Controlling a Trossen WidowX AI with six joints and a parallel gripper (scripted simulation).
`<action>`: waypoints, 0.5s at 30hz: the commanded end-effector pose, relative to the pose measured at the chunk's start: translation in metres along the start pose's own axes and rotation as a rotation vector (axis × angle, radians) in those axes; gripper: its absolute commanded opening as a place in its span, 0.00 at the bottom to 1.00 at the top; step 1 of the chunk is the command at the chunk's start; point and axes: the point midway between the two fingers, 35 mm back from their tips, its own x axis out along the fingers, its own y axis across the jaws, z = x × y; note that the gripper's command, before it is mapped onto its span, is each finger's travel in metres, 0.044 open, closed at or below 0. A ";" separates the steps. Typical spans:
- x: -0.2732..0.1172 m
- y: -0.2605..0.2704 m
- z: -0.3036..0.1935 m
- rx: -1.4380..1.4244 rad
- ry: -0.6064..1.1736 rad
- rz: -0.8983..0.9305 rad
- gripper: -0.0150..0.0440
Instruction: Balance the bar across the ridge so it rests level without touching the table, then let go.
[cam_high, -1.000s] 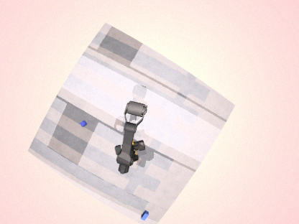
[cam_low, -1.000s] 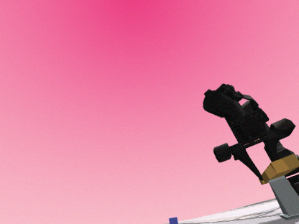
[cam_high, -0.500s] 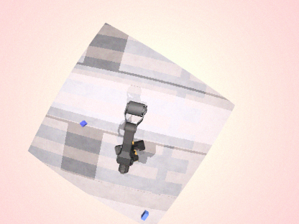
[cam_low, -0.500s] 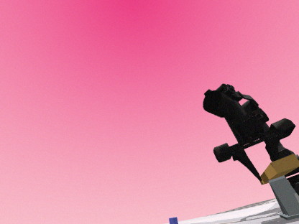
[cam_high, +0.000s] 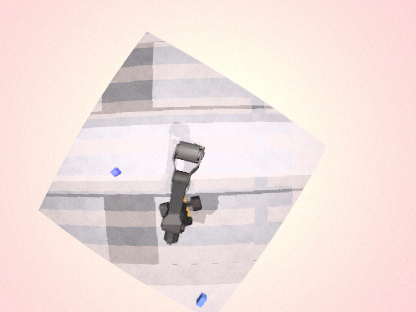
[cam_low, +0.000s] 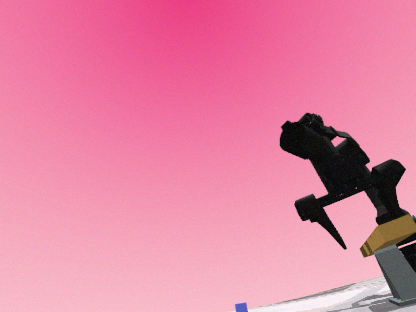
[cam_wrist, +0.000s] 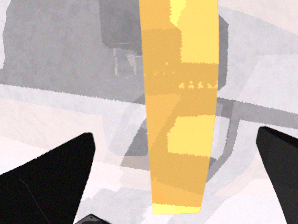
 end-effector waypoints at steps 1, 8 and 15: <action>-0.037 -0.002 0.005 0.000 -0.017 -0.009 1.00; -0.087 0.000 -0.001 0.000 -0.017 -0.008 1.00; -0.087 0.000 -0.001 0.000 -0.017 -0.008 1.00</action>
